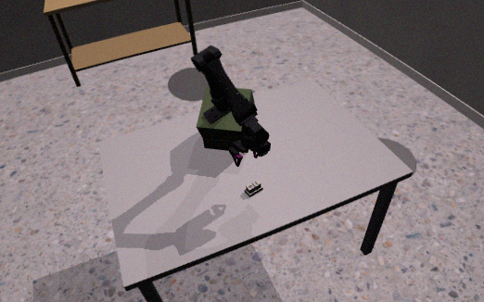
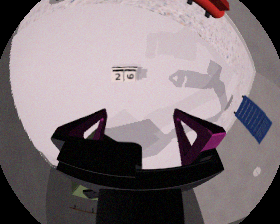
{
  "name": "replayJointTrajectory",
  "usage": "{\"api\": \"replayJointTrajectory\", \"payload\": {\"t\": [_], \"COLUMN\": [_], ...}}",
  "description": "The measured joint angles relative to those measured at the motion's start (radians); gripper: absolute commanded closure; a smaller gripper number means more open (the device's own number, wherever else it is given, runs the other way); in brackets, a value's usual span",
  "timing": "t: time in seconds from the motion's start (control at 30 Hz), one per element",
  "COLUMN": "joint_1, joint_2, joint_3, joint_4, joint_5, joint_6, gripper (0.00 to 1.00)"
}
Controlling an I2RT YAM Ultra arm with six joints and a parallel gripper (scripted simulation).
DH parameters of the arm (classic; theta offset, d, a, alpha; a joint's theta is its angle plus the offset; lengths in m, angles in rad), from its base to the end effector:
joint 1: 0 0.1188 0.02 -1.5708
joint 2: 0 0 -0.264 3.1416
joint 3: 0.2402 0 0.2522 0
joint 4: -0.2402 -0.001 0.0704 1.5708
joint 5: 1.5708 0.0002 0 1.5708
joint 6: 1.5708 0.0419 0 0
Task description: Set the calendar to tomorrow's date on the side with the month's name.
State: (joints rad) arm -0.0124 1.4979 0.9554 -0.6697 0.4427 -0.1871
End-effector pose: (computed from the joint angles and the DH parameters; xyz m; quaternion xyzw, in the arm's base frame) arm 0.2791 -0.0204 0.2056 -0.0447 0.9597 -0.2323 0.1516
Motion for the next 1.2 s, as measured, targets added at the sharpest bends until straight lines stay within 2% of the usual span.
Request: {"api": "replayJointTrajectory", "payload": {"t": [0.13,0.33,0.97,1.07,1.2], "joint_1": [-0.087,-0.103,-0.103,-0.106,-0.113], "joint_2": [0.097,0.111,0.115,0.122,0.140], "joint_3": [0.032,0.048,0.055,0.055,0.053], "joint_4": [0.024,0.037,0.042,0.048,0.069], "joint_5": [-0.096,-0.158,-0.182,-0.183,-0.185], "joint_6": [-0.012,-0.020,-0.010,0.039,0.173], "gripper": [0.00,0.00,0.00,0.00,0.00]}}
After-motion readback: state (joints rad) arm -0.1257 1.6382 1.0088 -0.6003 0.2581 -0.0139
